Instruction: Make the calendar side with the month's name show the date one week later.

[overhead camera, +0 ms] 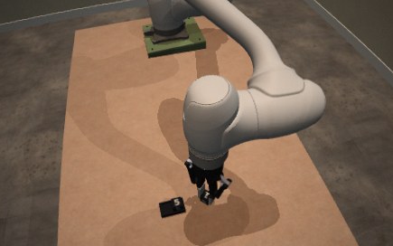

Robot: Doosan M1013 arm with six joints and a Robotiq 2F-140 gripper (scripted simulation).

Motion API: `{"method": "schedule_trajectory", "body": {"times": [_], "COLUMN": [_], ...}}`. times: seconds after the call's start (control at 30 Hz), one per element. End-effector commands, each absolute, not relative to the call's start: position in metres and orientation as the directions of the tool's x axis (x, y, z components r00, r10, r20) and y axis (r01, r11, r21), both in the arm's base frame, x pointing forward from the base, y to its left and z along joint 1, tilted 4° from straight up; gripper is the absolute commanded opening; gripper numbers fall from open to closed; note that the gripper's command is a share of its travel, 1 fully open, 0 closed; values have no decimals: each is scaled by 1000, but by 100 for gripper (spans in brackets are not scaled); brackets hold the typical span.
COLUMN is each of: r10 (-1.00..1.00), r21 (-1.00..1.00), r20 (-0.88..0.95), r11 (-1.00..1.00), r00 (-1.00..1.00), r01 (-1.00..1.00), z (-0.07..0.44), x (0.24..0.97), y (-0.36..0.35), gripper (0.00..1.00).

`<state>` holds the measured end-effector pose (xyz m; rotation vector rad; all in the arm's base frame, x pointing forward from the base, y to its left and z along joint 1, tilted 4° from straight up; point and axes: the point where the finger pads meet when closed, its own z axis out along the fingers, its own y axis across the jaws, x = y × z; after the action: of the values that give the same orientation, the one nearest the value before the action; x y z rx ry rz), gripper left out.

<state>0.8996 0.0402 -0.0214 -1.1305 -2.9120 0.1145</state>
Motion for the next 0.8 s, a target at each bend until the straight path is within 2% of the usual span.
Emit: {"method": "schedule_trajectory", "body": {"times": [0.0,0.77], "r10": [674,674], "r21": [-74,-74], "r20": [-12,-12], "r11": [736,736], "r00": [-738,-738], "r01": [673,673], "z": [-21,-25], "x": [900,899], "y": [40,40], "gripper": [24,24]}}
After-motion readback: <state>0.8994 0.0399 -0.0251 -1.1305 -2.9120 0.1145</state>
